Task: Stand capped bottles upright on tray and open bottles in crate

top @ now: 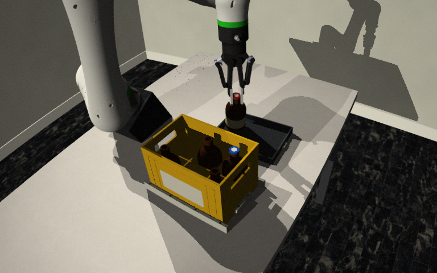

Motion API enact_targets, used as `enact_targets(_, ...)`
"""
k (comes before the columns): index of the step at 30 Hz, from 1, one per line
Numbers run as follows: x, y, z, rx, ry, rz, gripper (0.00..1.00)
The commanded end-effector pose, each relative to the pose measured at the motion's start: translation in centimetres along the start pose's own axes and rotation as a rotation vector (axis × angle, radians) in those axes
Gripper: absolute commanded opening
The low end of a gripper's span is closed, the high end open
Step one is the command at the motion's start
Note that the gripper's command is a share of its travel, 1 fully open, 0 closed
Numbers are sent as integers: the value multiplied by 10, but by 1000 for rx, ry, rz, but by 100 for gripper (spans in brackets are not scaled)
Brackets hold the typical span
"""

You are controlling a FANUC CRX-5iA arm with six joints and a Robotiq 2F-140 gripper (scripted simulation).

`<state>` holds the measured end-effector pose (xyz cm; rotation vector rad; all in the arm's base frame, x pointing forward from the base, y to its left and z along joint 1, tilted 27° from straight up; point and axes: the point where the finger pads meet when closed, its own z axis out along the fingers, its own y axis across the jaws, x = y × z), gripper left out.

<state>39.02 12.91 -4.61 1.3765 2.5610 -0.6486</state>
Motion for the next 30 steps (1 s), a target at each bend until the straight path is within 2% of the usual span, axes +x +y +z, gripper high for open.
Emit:
enact_targets(1, 0, 0, 1, 0, 0, 0, 0)
enact_targets(9, 0, 0, 3, 0, 0, 0, 0)
enact_targets(10, 0, 0, 3, 0, 0, 0, 100)
enact_targets(30, 0, 0, 3, 0, 0, 0, 100)
